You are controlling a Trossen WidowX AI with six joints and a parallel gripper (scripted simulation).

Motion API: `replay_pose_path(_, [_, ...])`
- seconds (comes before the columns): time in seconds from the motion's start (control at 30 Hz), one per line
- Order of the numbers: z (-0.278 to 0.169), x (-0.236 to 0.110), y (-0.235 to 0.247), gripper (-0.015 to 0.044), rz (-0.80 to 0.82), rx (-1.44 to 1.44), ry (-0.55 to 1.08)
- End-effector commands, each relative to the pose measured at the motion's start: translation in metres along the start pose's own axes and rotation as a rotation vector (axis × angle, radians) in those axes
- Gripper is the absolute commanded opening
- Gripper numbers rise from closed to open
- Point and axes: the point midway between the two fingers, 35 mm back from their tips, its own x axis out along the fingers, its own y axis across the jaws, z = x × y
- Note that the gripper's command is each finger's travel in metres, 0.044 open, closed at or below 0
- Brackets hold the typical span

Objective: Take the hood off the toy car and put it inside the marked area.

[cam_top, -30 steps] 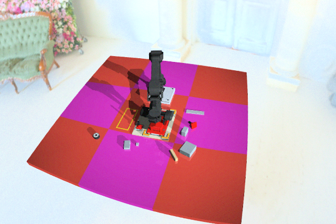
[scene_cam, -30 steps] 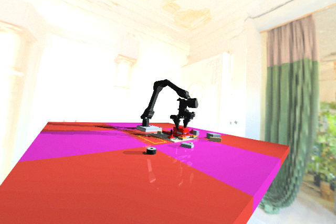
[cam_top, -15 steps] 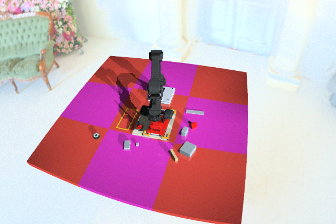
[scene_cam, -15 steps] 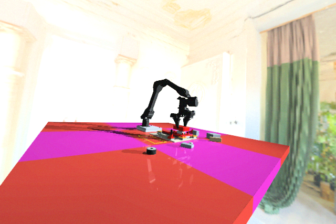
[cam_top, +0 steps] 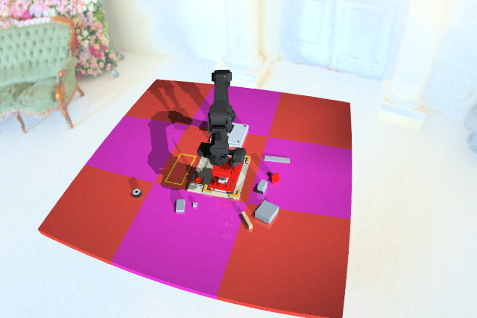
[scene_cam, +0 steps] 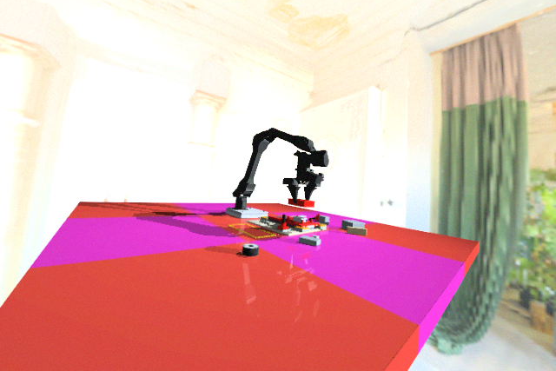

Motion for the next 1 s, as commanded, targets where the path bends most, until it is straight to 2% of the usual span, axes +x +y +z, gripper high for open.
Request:
replay_pose_path(0.0, [0.000, 0.002, -0.002, 0.0000, -0.001, 0.000, 0.004])
replay_pose_path(0.97, [-0.005, -0.005, -0.133, 0.0000, -0.009, 0.003, 0.003])
